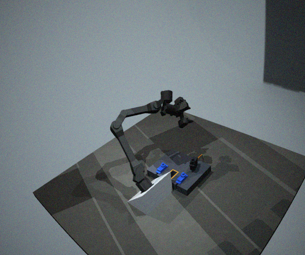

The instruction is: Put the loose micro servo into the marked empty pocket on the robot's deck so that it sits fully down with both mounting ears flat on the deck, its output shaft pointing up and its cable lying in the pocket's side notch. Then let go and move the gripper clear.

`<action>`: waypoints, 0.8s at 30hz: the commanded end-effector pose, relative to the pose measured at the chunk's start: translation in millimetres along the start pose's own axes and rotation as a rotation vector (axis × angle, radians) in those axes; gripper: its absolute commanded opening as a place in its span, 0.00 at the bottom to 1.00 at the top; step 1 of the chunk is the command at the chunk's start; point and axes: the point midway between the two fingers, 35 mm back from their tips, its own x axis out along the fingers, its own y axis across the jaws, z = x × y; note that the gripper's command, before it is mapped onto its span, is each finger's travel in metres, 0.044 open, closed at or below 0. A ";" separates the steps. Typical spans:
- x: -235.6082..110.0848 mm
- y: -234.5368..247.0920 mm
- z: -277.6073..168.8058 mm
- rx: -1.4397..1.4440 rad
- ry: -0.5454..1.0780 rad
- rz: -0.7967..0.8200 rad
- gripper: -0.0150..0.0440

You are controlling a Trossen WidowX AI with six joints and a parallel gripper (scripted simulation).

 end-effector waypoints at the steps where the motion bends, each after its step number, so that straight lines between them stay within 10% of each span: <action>1: 11.5 -21.4 1.8 0.102 0.036 -0.080 1.00; 24: 32.2 -126.2 8.1 0.710 0.126 -0.506 1.00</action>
